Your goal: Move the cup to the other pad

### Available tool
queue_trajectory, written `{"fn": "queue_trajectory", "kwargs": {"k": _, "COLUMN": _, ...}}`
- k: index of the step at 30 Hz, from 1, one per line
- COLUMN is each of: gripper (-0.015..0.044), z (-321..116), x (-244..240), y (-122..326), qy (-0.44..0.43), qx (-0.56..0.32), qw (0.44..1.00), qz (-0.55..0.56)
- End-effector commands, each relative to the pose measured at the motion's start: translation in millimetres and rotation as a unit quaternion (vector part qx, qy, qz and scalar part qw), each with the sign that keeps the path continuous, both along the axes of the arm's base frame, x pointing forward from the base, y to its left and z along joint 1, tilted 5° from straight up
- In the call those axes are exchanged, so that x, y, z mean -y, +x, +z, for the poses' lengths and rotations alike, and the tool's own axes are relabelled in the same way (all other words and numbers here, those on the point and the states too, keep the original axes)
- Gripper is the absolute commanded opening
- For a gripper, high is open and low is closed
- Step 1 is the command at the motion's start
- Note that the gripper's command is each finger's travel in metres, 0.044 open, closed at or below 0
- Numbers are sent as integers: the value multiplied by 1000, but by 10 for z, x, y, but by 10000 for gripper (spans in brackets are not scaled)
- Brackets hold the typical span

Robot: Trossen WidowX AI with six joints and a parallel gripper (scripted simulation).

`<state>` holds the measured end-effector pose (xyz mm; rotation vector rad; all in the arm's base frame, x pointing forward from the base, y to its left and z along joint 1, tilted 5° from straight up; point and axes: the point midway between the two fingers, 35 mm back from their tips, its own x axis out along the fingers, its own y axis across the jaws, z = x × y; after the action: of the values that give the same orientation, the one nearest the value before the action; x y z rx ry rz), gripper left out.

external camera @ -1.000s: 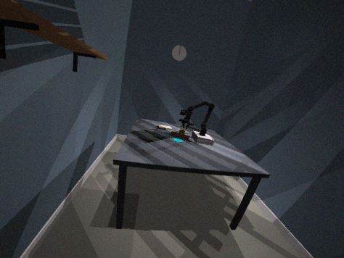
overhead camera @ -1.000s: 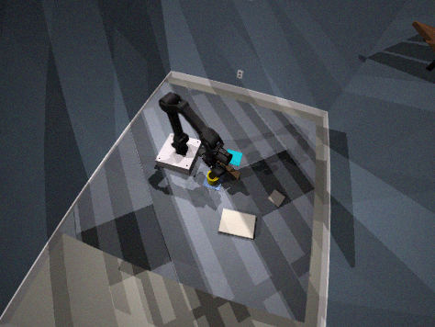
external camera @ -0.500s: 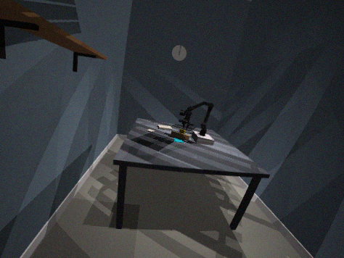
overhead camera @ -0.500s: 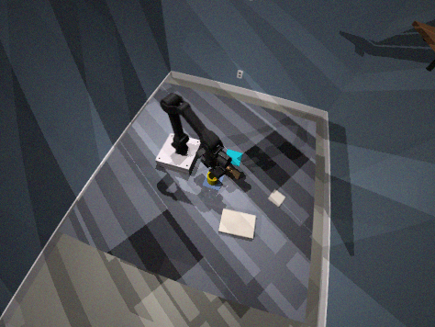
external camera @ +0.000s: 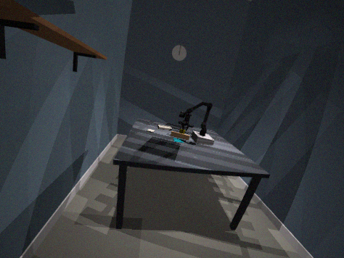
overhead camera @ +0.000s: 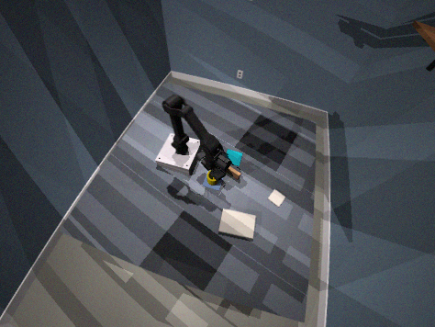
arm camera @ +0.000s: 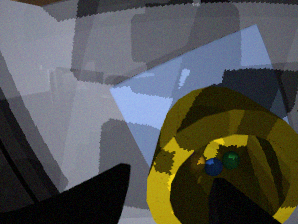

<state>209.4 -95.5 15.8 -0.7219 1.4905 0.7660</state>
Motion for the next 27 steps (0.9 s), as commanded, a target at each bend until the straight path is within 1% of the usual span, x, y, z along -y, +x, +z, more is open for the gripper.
{"fn": "queue_trajectory", "kwargs": {"k": 1, "gripper": 166, "z": -97, "x": -3, "y": -32, "qy": 0, "qx": -6, "qw": 1000, "qz": 2}}
{"fn": "queue_trajectory", "kwargs": {"k": 15, "gripper": 166, "z": -314, "x": -10, "y": -66, "qy": 0, "qx": -6, "qw": 1000, "qz": 2}}
{"fn": "queue_trajectory", "kwargs": {"k": 24, "gripper": 166, "z": -324, "x": -11, "y": -68, "qy": 0, "qx": -6, "qw": 1000, "qz": 2}}
{"fn": "queue_trajectory", "kwargs": {"k": 27, "gripper": 147, "z": -307, "x": -12, "y": -51, "qy": 1, "qx": -3, "qw": 1000, "qz": 0}}
